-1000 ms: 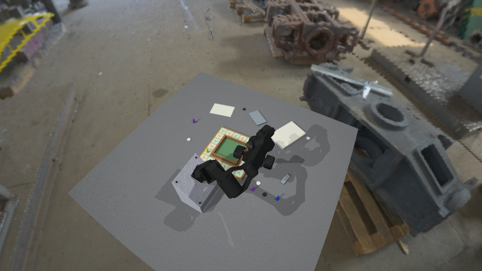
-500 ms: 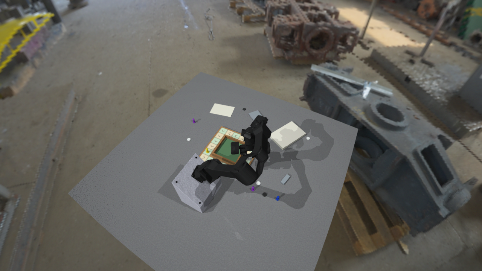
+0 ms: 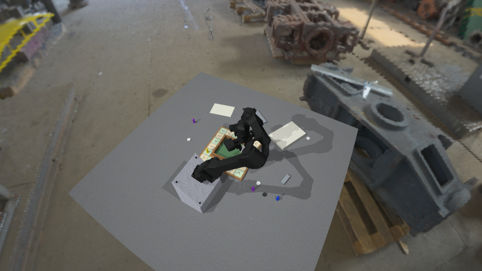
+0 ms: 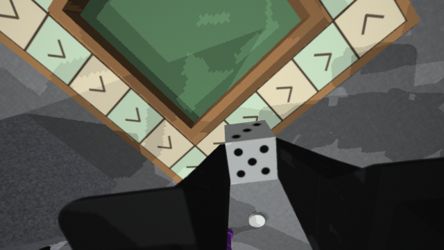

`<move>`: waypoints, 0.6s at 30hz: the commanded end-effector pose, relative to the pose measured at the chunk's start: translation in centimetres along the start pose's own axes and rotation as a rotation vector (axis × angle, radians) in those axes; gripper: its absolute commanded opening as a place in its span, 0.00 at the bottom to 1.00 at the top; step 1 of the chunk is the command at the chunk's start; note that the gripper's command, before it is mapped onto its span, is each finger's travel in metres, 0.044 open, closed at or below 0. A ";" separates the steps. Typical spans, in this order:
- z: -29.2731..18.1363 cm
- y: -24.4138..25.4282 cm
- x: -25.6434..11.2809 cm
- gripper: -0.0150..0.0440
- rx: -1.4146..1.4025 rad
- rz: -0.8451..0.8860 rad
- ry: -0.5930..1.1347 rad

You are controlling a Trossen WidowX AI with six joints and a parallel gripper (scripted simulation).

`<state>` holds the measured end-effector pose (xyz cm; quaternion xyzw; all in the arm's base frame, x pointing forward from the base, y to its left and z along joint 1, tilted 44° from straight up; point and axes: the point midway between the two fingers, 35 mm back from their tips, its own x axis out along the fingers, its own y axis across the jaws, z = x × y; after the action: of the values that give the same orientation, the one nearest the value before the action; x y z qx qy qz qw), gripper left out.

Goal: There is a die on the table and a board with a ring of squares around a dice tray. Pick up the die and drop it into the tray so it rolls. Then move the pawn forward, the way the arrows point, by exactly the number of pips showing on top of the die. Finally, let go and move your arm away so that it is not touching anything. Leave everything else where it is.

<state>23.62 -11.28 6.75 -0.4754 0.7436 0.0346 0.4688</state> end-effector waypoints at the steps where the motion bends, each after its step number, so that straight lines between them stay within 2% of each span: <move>1: 2.2 0.3 0.2 0.25 -0.128 -0.003 -0.007; 18: 8.8 3.5 1.9 0.25 -0.580 -0.013 0.013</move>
<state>26.24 -6.97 -0.07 -0.5824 0.7124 0.2170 0.3258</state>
